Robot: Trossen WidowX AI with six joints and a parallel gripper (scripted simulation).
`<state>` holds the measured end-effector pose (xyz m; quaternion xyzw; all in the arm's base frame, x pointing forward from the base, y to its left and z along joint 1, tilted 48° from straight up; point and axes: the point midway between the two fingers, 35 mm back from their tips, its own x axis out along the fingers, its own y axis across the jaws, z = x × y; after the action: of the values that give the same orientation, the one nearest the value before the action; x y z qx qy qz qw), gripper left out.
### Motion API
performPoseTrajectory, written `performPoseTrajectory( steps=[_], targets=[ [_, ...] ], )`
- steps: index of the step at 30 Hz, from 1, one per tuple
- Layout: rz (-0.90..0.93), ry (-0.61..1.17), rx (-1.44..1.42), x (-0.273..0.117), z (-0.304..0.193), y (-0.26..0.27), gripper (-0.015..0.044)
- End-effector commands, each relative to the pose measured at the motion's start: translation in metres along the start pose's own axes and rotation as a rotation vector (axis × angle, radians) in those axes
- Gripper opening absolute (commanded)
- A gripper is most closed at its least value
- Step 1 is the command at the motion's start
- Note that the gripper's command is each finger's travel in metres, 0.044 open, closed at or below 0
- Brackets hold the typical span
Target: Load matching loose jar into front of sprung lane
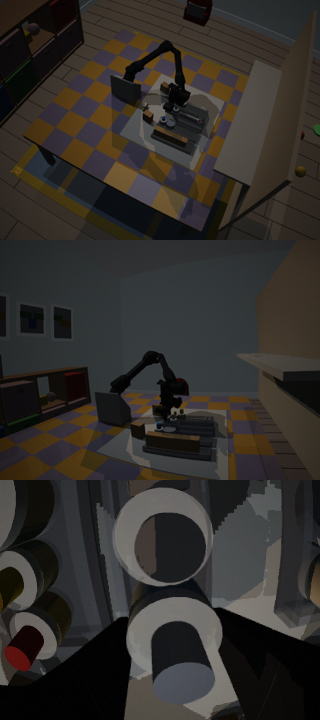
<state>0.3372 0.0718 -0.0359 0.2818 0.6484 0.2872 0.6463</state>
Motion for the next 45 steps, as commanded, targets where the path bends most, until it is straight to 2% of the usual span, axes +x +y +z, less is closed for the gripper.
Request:
performPoseTrajectory(
  steps=[1,45],
  targets=[
    [0.006,-0.014,-0.008,0.001,0.004,0.001,0.0000],
    [0.007,-0.013,-0.008,0.013,0.000,0.002,0.0000]
  ],
)
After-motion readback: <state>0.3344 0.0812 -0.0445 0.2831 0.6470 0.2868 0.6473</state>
